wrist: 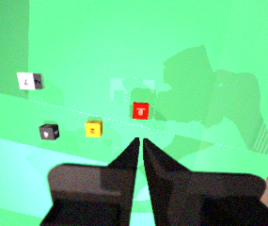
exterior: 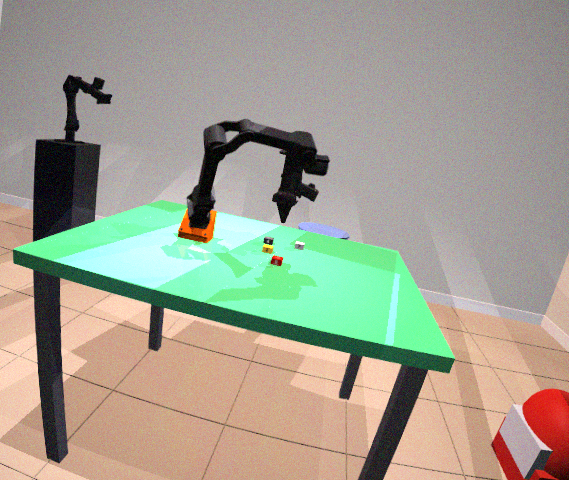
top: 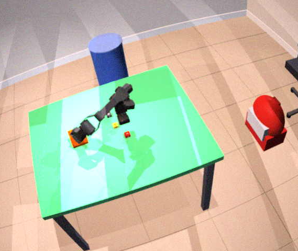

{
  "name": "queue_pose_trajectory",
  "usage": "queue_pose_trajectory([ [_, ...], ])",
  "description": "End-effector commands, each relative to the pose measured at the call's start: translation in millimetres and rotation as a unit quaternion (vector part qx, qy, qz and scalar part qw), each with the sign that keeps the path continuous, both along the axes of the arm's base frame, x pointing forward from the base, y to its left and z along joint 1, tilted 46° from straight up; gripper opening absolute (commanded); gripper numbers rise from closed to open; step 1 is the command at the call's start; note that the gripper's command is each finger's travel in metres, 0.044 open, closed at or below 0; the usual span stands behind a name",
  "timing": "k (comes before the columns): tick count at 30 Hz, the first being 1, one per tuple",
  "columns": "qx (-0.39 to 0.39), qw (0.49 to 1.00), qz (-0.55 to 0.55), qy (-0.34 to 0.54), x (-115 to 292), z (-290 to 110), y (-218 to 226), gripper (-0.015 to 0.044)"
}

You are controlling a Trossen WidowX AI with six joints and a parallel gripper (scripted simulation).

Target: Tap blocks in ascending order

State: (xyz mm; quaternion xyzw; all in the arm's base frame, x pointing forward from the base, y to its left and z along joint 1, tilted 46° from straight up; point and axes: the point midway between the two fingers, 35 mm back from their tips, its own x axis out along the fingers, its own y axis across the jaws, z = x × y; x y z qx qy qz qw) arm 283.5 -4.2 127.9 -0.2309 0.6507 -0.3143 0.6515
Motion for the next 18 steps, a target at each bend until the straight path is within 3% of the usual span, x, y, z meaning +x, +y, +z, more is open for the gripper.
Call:
queue_pose_trajectory([
  [1, -0.003, 1.0, 0.005, 0.008, -7.3, 0.7, -4.6, 0.002],
  [9, -0.004, 1.0, 0.005, 0.007, -10.7, -53.7, -61.3, 0.002],
  [18, -0.005, 1.0, 0.005, 0.007, -11.1, -57.9, -65.7, 0.002],
])
